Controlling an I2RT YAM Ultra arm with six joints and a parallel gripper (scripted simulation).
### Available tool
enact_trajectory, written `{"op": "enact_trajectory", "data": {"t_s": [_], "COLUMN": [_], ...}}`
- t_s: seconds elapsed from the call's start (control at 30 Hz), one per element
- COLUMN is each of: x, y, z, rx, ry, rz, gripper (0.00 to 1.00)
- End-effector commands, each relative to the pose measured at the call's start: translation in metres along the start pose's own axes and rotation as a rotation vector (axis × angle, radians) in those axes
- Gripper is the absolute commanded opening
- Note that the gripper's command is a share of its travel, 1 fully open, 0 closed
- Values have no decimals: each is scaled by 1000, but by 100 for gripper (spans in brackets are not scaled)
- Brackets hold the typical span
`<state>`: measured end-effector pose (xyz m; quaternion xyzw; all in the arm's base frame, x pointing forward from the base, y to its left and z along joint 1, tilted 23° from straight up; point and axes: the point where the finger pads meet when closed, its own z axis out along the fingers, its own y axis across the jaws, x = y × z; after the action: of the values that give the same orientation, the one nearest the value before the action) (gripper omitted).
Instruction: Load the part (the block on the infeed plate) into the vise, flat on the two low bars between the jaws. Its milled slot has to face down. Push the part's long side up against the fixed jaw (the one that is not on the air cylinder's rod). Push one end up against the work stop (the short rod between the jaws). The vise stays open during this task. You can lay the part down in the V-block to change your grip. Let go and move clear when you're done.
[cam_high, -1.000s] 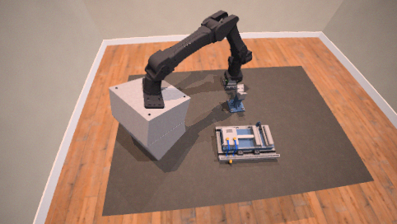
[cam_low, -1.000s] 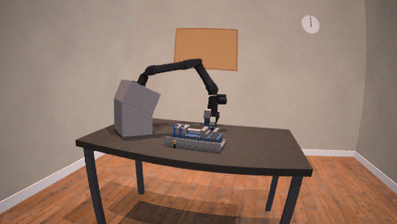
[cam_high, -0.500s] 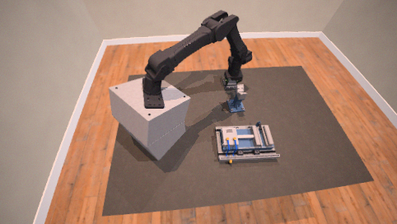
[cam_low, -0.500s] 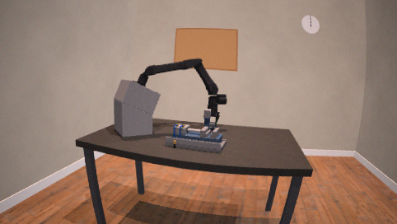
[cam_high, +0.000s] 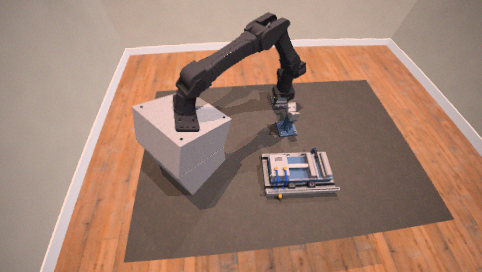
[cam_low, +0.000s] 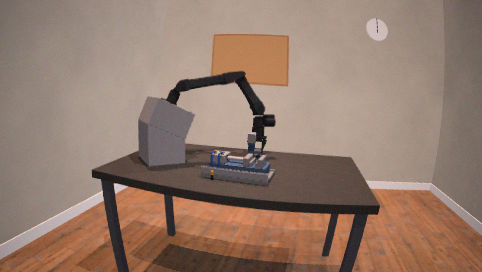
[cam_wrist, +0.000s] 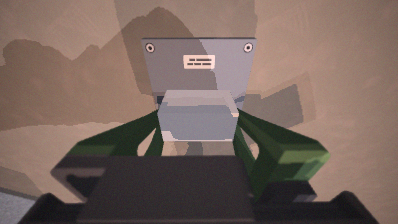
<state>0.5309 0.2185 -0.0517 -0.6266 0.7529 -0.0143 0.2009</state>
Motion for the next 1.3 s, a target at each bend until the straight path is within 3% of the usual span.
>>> {"op": "enact_trajectory", "data": {"t_s": [0.0,0.23,0.43,0.97,1.27], "x": [-9,-13,-3,2,2], "y": [-6,-12,1,-2,-1], "z": [-1,-16,-13,-38,-66], "rx": [19,36,0,2,1], "ry": [-16,-27,-4,-3,-4], "rz": [-6,-7,-2,4,4], "gripper": [0,0,0,0,0]}}
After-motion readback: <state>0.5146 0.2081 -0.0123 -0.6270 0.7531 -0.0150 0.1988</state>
